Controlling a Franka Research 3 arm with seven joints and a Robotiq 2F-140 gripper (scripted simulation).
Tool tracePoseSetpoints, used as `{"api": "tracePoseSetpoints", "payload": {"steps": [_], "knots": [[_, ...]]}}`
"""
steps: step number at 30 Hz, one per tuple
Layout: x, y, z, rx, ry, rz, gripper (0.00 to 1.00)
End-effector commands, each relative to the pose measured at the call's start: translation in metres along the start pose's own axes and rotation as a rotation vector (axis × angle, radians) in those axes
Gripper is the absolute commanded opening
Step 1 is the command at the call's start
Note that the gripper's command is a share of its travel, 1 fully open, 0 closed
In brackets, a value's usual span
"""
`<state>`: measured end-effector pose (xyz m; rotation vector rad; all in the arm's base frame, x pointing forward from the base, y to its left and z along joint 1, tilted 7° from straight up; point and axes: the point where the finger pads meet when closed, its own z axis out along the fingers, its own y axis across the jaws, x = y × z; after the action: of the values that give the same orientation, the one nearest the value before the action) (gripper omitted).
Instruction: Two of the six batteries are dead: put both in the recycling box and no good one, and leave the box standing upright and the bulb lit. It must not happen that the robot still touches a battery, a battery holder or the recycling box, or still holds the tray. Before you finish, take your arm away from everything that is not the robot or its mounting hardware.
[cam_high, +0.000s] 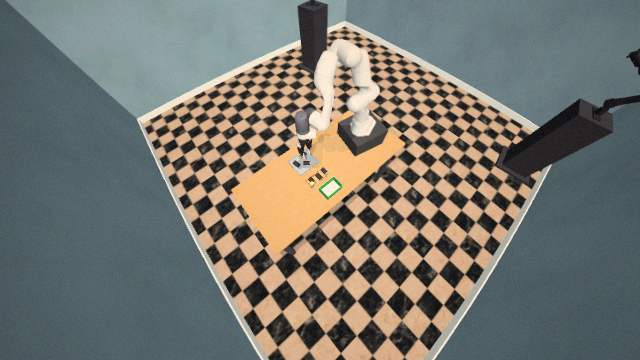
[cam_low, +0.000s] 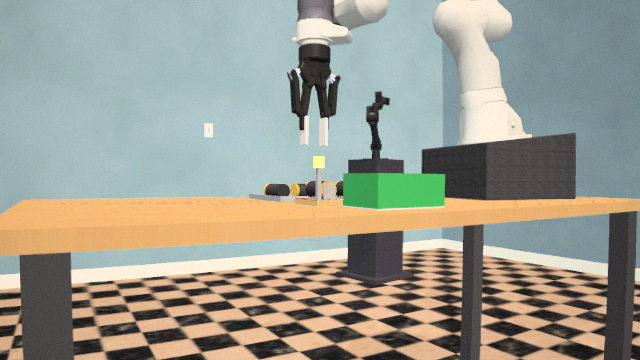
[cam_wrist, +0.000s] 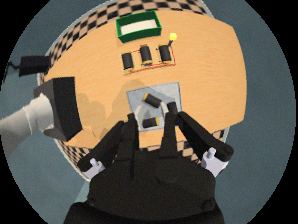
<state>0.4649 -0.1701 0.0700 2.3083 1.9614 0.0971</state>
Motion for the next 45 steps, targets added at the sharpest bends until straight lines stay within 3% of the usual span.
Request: {"api": "tracePoseSetpoints", "payload": {"steps": [1, 6, 11, 13, 28, 30, 38, 45], "knots": [[0.0002, -0.0002, -0.0002, 0.002, -0.002, 0.011, 0.29], [0.0002, -0.0002, -0.0002, 0.002, -0.002, 0.14, 0.29], [0.0001, -0.0002, -0.0003, 0.002, -0.002, 0.388, 0.29], [0.0001, -0.0002, -0.0003, 0.002, -0.002, 0.388, 0.29], [0.0001, -0.0002, -0.0003, 0.0, -0.003, 1.471, 0.29], [0.0001, -0.0002, -0.0003, 0.0, -0.003, 1.471, 0.29], [0.0001, -0.0002, -0.0003, 0.0, -0.003, 1.952, 0.29], [0.0001, -0.0002, -0.0003, -0.001, -0.003, 2.18, 0.29]]}}
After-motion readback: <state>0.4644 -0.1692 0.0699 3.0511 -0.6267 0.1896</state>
